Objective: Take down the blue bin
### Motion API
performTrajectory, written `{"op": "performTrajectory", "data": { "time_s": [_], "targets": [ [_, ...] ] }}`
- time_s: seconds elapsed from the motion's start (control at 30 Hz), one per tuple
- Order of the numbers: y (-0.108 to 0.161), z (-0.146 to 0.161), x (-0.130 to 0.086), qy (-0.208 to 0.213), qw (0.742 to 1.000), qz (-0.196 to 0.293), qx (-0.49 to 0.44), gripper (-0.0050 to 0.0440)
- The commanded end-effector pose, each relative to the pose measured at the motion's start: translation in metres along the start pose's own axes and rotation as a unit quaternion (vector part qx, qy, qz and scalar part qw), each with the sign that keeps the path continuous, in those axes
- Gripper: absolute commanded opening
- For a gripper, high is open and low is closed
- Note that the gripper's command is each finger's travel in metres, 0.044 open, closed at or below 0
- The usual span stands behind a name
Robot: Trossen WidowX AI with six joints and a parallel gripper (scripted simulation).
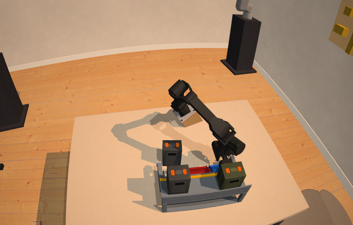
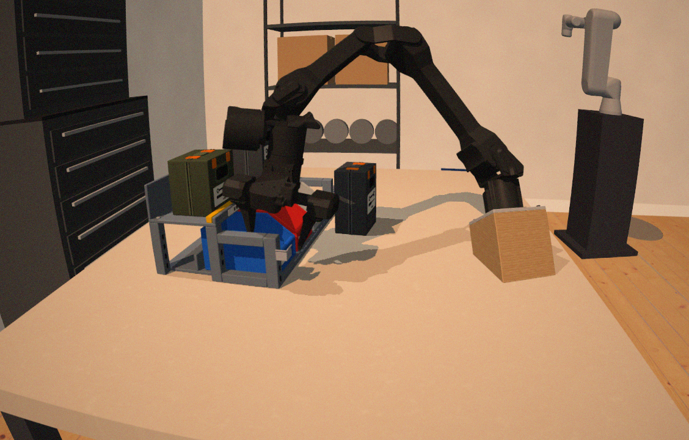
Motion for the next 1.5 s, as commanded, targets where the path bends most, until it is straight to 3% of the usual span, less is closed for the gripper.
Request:
{"op": "performTrajectory", "data": {
  "time_s": [0.0,1.47],
  "targets": [
    [0.0024,-0.0042,-0.0037,0.011,1.000,-0.003,0.003,0.0425],
    [0.0038,0.0017,-0.0134,0.011,1.000,-0.003,0.003,0.0425]
  ]
}}
Point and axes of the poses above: the point midway between the two fingers, 35 mm back from their tips, its own x axis out along the fingers, its own z axis across the jaws, y = z × x, the point moved 2 cm from there along -x, back along the fingers, and after that the axes turned 11 degrees about x, right-handed, at the moved point
